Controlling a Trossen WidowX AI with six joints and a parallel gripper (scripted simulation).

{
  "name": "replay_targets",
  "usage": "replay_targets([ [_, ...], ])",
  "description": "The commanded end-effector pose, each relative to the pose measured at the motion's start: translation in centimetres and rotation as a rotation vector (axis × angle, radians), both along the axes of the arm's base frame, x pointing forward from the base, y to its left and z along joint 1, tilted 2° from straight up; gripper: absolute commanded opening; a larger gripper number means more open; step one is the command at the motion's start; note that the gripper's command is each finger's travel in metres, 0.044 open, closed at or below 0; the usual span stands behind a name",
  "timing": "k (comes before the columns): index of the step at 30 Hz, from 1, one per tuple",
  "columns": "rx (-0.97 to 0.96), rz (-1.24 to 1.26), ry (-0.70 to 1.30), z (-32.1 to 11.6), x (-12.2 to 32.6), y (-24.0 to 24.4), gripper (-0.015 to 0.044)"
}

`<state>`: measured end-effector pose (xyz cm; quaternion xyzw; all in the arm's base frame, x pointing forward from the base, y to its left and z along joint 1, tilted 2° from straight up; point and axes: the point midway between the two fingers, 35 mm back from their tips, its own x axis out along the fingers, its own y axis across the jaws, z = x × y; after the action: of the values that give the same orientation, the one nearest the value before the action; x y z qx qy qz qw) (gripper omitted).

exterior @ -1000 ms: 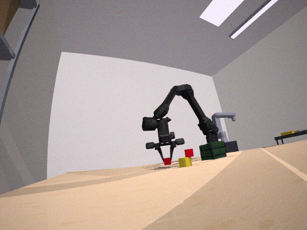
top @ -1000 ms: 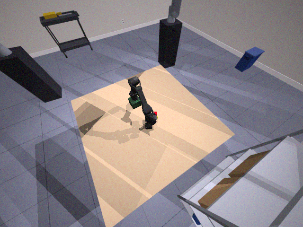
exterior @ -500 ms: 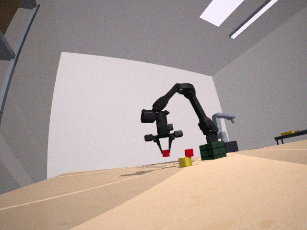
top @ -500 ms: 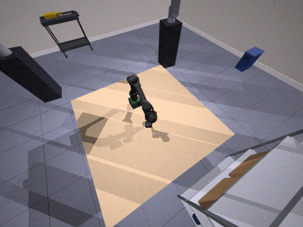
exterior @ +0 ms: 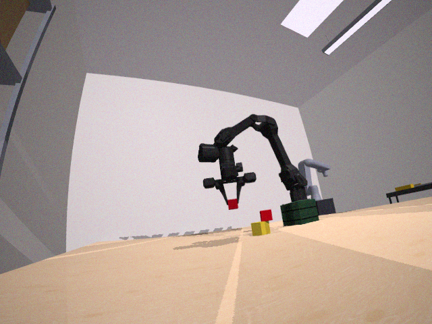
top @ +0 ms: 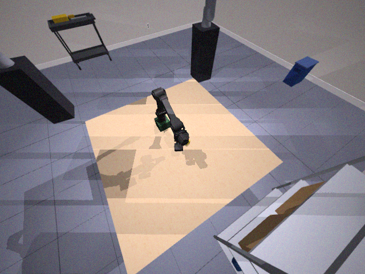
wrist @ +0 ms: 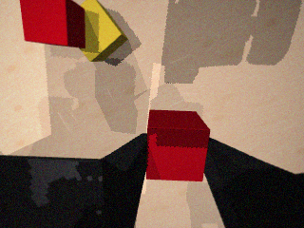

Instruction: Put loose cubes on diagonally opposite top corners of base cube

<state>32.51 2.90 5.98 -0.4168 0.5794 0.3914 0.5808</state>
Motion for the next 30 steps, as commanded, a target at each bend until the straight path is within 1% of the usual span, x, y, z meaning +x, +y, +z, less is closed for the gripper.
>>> replay_targets([
  [1,-0.003,-0.003,-0.001,1.1,-0.1,0.0,0.0105],
  [7,-0.002,-0.023,-0.002,1.4,-0.2,0.1,0.0105],
  [30,0.017,-0.700,-0.020,1.0,-0.9,3.8,0.0105],
])
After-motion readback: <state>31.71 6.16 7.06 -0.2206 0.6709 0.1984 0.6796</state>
